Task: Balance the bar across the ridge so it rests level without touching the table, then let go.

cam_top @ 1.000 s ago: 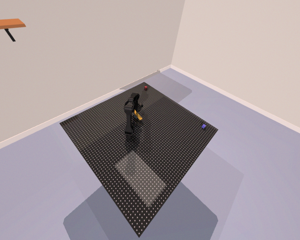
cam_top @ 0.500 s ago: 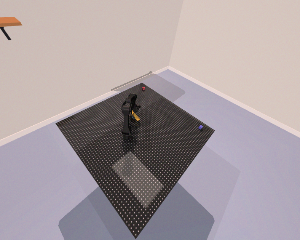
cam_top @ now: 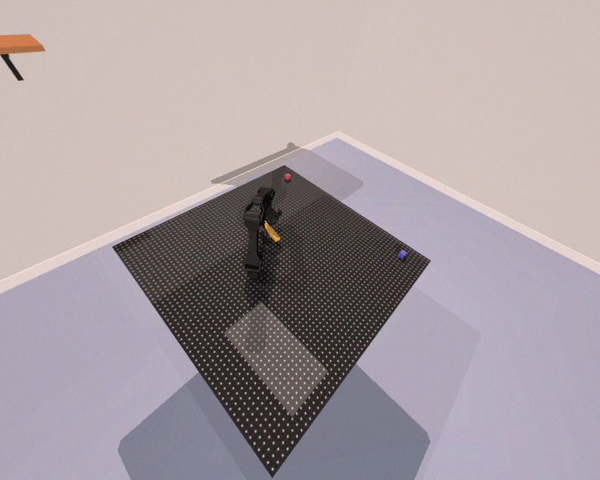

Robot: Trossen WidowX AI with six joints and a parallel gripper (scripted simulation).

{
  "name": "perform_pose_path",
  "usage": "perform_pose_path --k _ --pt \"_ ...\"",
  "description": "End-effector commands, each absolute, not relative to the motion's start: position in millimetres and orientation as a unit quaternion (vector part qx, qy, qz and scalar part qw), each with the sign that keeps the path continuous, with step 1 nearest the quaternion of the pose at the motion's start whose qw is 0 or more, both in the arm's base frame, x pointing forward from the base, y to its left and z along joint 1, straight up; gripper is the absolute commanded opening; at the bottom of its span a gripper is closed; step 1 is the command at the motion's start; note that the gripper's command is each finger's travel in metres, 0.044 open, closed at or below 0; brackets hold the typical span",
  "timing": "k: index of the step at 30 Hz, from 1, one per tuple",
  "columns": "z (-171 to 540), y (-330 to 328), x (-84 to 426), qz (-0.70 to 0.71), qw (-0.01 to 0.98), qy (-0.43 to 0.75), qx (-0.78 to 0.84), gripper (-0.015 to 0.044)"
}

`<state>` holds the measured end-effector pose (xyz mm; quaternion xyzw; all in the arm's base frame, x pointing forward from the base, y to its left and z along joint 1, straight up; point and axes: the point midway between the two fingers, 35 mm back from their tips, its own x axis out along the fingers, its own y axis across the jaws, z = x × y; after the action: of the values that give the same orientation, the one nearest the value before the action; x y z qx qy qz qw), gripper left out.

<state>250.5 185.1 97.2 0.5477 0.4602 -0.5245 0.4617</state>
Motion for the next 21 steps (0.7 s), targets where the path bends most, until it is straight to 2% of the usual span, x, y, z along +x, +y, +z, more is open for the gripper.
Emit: perform_pose_path --k 1,21 --pt "96.4 185.1 250.6 -0.524 0.462 0.46 0.547 0.0" --pt "94.7 185.0 250.6 -0.524 0.462 0.46 0.547 0.0"
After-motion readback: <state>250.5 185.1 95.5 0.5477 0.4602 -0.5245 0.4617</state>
